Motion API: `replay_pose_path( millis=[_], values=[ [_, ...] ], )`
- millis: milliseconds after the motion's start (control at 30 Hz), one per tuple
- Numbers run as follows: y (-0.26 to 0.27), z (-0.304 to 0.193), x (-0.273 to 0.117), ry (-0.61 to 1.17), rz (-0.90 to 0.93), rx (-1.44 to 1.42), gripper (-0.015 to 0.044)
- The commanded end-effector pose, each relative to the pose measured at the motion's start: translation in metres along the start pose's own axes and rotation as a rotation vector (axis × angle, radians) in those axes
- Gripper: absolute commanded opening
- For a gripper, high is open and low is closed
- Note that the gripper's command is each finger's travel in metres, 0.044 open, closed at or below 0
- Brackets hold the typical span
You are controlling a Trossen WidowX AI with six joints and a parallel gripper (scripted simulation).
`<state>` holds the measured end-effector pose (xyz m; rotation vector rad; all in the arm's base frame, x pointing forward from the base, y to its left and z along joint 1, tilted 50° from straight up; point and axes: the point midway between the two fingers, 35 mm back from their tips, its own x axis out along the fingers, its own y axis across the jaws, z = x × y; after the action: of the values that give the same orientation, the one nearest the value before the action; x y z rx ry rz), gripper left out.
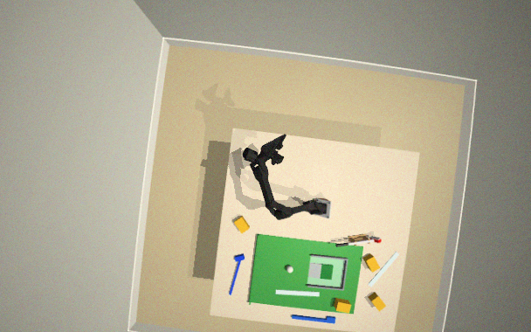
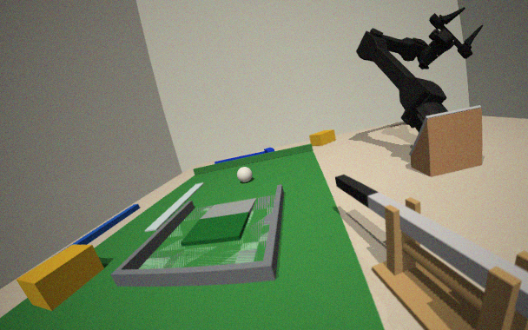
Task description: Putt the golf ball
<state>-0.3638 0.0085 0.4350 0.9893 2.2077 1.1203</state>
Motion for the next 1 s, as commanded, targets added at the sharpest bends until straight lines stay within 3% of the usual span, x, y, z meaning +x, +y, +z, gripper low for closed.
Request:
replay_pose_path(
  millis=[0,467,967],
  values=[
    [-0.001,-0.001,-0.001,0.004,-0.003,-0.006,0.0426],
    [-0.056,-0.048,-0.097,0.355,-0.192,-0.378,0.0440],
    [-0.080,-0.066,-0.209,0.783,-0.260,-0.704,0.0440]
  ],
)
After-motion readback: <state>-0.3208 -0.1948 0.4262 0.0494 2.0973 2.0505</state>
